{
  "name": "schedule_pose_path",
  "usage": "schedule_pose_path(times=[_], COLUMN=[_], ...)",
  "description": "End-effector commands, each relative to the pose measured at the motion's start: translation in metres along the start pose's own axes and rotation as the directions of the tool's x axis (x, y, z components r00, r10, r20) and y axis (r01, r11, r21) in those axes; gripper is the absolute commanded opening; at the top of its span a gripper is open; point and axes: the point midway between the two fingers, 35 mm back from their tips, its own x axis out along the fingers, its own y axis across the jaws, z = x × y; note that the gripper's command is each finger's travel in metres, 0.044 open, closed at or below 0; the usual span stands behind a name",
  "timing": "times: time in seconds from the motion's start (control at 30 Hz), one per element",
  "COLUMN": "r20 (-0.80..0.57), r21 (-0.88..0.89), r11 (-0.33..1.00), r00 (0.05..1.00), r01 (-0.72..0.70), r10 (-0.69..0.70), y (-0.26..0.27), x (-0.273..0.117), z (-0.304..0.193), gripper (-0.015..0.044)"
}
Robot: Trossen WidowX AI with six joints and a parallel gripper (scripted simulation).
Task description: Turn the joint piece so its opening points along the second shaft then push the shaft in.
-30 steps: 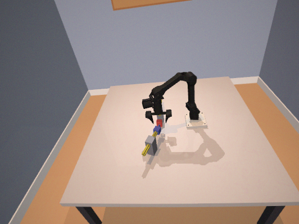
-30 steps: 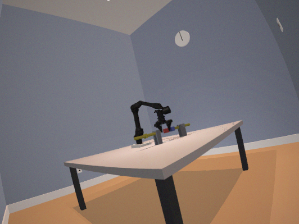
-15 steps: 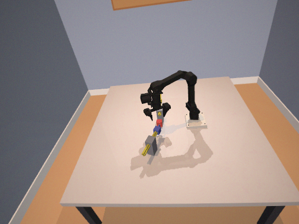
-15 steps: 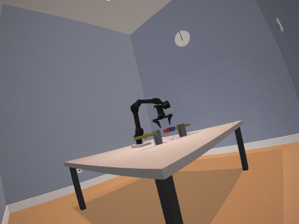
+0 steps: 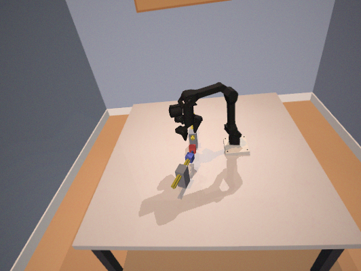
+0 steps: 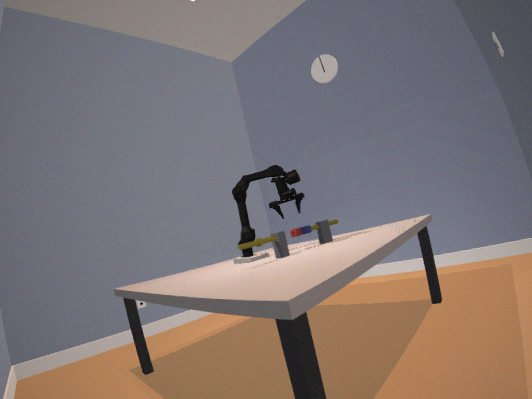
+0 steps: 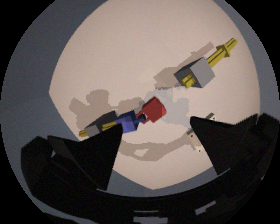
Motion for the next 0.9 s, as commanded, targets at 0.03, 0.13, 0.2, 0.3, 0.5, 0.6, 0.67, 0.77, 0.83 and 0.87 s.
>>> schedule_pose_path(times=[0.03, 0.13, 0.2, 0.3, 0.5, 0.6, 0.67, 0.77, 0.83, 0.87], r20=[0.02, 0.027, 0.028, 0.028, 0.015, -0.017, -0.04, -0.072, -0.093, -0.104], r21=[-0.172, -0.266, -0.287, -0.287, -0.249, -0.164, -0.103, -0.009, 0.054, 0.086], r11=[0.985, 0.964, 0.958, 0.958, 0.968, 0.986, 0.994, 1.0, 0.998, 0.996], r00=[1.0, 1.0, 1.0, 1.0, 1.0, 1.0, 0.999, 0.997, 0.995, 0.994], r01=[0.004, 0.009, 0.01, 0.01, 0.001, -0.012, -0.02, -0.029, -0.034, -0.035], r10=[-0.001, -0.002, -0.002, -0.002, 0.003, 0.009, 0.016, 0.028, 0.038, 0.044], y=[-0.001, -0.002, -0.002, -0.002, -0.003, -0.008, -0.012, -0.018, -0.022, -0.024], x=[-0.02, -0.03, -0.032, -0.032, -0.031, -0.026, -0.023, -0.018, -0.015, -0.013], z=[-0.001, -0.003, -0.003, -0.003, -0.003, 0.002, 0.006, 0.01, 0.014, 0.015], gripper=[0.044, 0.044, 0.044, 0.044, 0.044, 0.044, 0.044, 0.044, 0.044, 0.044])
